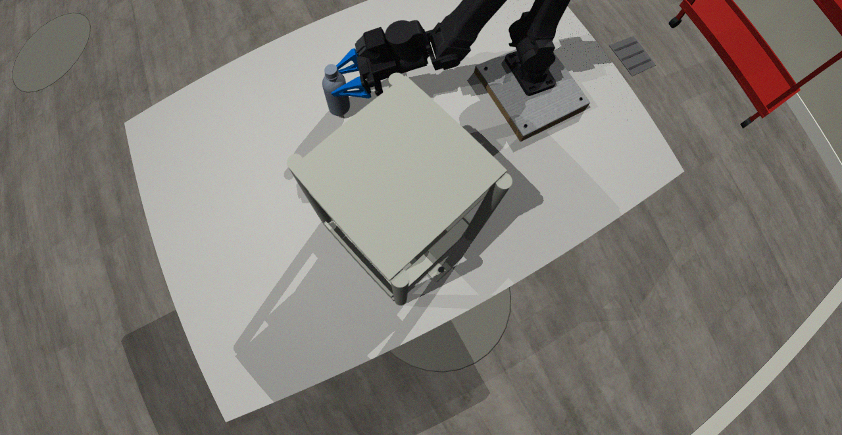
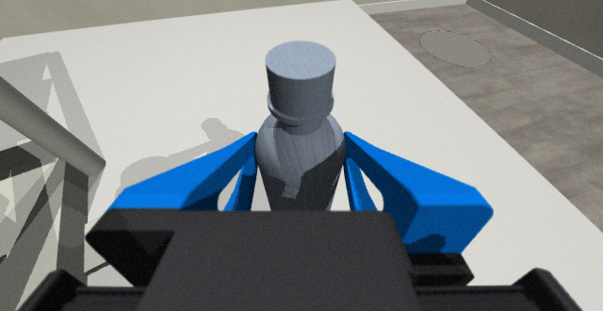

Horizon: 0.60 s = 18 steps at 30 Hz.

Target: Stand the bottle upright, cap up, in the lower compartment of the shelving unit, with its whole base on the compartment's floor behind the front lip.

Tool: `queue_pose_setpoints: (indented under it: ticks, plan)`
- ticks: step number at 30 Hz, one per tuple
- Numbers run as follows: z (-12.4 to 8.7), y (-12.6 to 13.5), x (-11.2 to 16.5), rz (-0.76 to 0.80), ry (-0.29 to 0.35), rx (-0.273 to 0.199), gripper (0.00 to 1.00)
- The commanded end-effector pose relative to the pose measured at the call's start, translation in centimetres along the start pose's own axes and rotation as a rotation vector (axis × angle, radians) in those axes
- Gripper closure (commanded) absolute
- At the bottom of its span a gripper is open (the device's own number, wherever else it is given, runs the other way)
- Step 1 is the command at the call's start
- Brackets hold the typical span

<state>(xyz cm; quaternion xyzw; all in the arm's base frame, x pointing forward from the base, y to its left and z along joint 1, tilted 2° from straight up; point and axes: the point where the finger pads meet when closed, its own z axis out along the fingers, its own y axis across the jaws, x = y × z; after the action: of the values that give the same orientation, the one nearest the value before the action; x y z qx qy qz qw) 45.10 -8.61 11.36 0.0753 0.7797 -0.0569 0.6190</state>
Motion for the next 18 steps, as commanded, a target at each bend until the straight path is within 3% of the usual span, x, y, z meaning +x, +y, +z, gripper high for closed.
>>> queue_pose_setpoints:
  ticks: [1, 18]
  plan:
    - [1.0, 0.26, -2.68, -0.004, -0.045, -0.005, 0.63]
    - [1.34, 0.24, -2.38, -0.004, -0.047, -0.005, 0.63]
